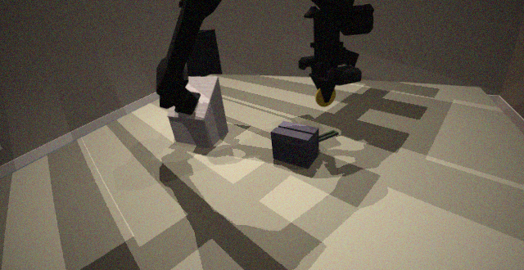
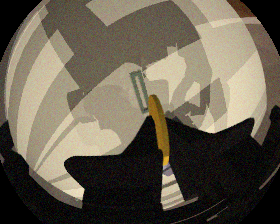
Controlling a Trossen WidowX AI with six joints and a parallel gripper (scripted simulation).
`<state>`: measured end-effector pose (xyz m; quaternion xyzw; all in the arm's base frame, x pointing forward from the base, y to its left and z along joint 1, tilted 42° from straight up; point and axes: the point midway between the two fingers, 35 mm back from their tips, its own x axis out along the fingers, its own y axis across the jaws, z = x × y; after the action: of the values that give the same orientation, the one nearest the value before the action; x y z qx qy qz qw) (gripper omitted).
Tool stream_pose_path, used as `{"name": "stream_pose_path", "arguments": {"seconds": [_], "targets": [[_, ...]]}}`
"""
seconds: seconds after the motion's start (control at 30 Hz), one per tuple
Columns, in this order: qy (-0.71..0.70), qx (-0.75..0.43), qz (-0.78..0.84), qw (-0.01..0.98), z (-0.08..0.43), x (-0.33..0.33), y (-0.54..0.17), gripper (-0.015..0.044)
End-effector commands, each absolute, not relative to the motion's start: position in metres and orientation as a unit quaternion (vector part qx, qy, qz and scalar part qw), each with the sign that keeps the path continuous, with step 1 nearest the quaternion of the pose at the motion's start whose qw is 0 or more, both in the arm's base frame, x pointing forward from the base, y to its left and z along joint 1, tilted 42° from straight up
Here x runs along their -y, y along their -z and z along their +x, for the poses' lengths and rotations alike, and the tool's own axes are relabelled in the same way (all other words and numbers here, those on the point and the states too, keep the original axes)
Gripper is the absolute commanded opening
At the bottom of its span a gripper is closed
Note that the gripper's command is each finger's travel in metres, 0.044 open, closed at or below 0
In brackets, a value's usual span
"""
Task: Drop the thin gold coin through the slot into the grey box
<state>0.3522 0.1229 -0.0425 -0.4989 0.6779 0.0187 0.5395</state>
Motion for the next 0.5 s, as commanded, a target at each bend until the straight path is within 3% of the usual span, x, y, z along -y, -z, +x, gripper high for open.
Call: {"name": "stream_pose_path", "arguments": {"seconds": [0.0, 0.47], "targets": [[0.013, -0.678, -0.469, 0.566, 0.3532, -0.1247, 0.0414, 0.0], [0.173, -0.656, -0.322, 0.661, 0.3541, -0.127, 0.0418, 0.0]]}}
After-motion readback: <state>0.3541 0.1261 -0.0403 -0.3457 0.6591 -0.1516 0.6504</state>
